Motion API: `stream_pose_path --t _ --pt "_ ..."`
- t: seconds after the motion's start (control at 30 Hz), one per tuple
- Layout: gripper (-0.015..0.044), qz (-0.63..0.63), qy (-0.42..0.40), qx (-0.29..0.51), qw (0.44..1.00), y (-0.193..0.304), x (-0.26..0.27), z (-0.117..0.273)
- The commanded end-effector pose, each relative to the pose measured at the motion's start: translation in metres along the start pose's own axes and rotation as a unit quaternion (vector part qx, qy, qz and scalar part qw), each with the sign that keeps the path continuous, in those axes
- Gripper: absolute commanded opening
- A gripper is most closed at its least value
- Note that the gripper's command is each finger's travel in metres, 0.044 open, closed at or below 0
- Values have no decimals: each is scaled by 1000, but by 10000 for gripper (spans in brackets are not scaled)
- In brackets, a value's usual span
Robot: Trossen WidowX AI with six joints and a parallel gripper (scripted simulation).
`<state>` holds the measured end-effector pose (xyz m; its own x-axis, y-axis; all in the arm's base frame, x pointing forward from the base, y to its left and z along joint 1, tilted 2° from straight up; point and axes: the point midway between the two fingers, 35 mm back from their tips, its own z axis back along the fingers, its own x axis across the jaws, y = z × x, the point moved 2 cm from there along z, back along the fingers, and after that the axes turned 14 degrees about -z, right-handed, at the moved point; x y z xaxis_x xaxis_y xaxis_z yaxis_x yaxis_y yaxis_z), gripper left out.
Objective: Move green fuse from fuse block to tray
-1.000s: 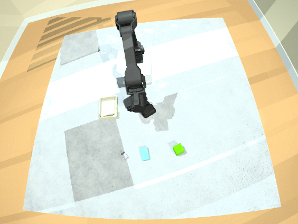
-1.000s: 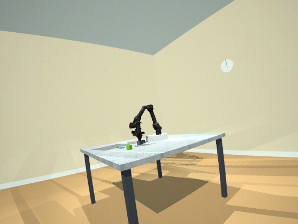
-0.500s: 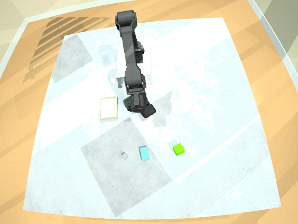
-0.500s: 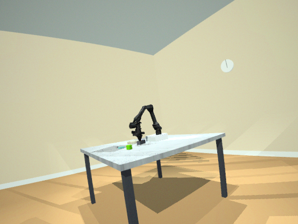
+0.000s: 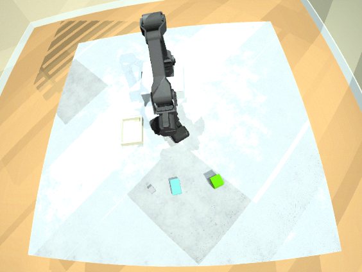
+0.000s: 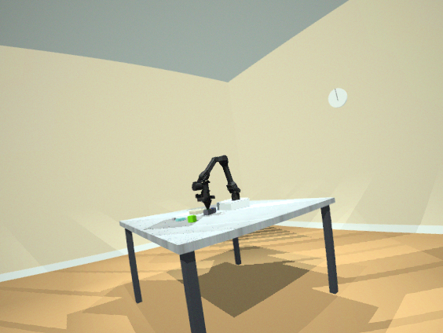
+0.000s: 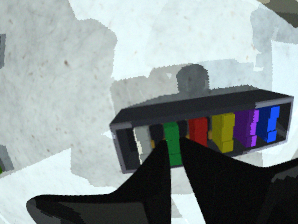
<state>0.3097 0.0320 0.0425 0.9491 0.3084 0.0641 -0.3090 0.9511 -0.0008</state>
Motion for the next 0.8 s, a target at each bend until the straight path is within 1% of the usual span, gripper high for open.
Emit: stream_pose_path --t 0.0,0.77 --pt "0 0 -1 0 1000 0 1 3" --pt "0 -1 -1 -1 1000 0 1 14"
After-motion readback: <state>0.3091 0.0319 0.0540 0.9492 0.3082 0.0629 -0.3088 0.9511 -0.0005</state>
